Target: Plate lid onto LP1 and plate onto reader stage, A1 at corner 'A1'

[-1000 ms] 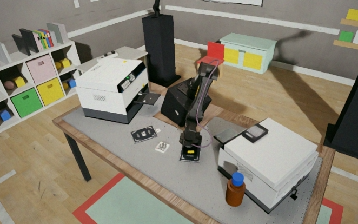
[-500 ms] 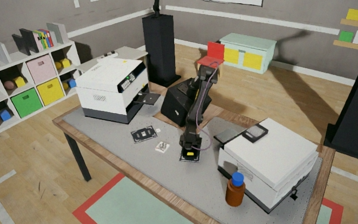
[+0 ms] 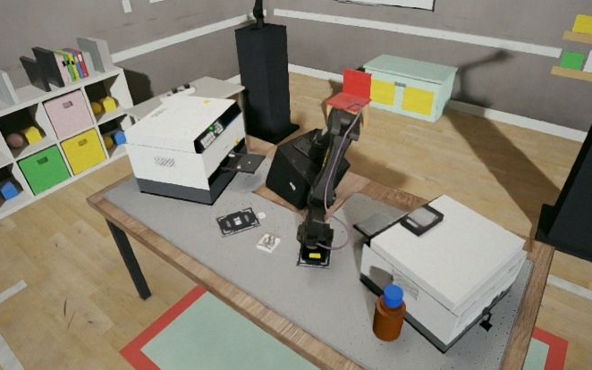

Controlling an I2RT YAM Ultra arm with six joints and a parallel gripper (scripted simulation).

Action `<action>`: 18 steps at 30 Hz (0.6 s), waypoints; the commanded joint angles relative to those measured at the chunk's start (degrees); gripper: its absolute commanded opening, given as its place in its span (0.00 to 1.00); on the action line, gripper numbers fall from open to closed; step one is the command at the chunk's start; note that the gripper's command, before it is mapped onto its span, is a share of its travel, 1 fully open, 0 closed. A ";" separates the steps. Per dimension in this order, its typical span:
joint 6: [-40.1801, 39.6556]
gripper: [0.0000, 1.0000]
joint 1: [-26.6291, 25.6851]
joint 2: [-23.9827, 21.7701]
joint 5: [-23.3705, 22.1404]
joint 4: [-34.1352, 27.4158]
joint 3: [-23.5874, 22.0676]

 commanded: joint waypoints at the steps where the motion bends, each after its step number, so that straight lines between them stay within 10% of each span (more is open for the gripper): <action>1: 0.14 0.85 -0.02 -0.44 0.14 0.28 0.64; 18: 0.03 0.85 -0.04 -0.68 0.14 -0.06 0.74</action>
